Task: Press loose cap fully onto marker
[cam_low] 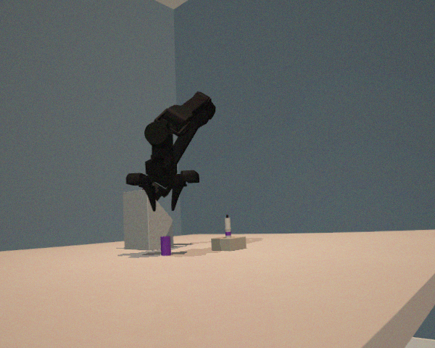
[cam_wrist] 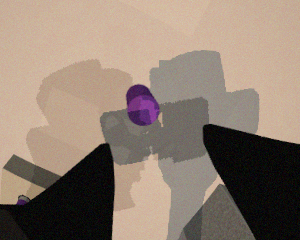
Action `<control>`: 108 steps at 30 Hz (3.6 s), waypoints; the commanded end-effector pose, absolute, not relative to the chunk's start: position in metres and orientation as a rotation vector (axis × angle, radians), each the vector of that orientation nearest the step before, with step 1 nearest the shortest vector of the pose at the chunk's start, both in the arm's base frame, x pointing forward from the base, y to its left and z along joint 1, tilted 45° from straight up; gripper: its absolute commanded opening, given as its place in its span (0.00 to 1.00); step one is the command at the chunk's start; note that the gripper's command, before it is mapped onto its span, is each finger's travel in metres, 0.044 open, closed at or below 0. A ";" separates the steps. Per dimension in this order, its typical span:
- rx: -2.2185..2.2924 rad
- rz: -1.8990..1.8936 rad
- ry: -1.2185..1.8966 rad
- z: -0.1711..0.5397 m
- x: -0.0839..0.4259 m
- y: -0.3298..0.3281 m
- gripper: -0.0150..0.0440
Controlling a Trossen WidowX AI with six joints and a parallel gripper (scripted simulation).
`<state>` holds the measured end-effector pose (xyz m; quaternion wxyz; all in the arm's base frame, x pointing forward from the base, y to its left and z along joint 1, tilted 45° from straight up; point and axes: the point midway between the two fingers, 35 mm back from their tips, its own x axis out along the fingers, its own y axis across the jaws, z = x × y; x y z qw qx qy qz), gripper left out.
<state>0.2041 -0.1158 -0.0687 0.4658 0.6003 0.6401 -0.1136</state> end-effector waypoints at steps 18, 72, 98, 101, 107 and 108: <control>1.534 -0.298 1.575 -0.104 0.211 -0.077 0.65; 1.536 -0.297 1.575 -0.137 0.218 -0.044 0.25; 1.526 -0.294 1.573 -0.092 0.214 -0.082 0.25; 1.516 -0.286 1.570 -0.083 0.222 -0.080 0.25; 1.511 -0.286 1.568 -0.063 0.238 -0.076 0.25; 1.511 -0.287 1.568 -0.059 0.241 -0.075 0.25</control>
